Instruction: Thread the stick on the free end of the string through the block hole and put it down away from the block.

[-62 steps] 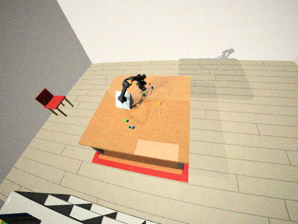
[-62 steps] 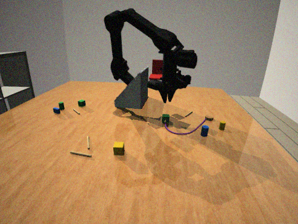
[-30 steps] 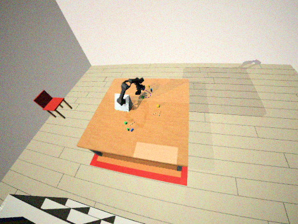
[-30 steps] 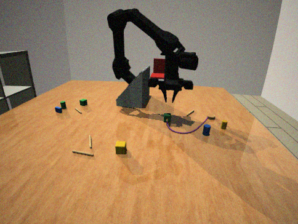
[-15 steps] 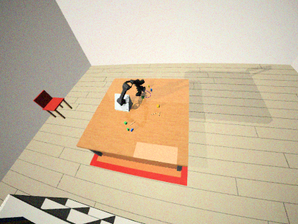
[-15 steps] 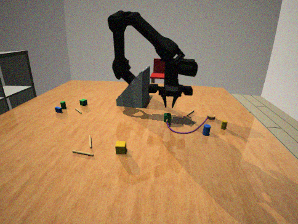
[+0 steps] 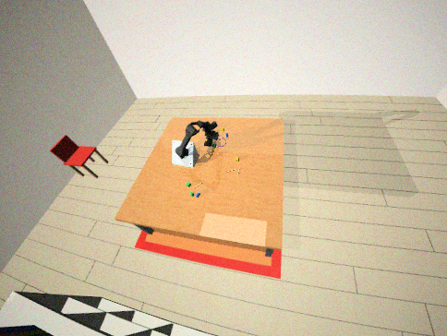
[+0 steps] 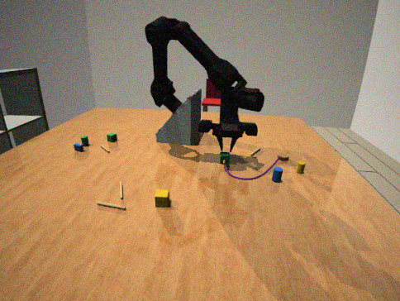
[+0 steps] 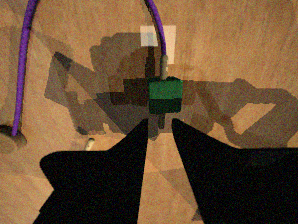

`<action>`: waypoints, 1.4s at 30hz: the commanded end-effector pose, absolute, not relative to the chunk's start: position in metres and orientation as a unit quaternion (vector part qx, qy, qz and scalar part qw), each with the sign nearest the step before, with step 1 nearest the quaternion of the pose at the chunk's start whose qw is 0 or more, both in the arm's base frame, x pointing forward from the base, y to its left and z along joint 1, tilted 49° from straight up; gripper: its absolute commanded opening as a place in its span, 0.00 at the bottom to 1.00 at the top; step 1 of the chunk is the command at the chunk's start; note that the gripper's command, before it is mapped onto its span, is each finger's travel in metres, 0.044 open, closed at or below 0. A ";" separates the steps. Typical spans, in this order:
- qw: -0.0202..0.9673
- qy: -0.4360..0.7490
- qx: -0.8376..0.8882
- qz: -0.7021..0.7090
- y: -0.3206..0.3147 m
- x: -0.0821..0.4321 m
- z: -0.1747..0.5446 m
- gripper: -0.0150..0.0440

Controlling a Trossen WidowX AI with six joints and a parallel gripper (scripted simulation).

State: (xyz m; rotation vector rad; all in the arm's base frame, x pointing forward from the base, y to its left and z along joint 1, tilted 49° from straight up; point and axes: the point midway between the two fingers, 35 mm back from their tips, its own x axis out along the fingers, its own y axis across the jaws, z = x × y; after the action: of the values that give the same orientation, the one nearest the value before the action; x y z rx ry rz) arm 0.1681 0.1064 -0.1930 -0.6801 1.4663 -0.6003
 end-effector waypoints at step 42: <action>0.660 0.638 -0.313 -0.244 0.090 0.166 -0.203 0.25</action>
State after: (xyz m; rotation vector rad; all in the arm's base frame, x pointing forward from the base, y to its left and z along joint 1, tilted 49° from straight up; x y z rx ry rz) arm 0.1664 0.0909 -0.2040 -0.7006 1.4464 -0.5583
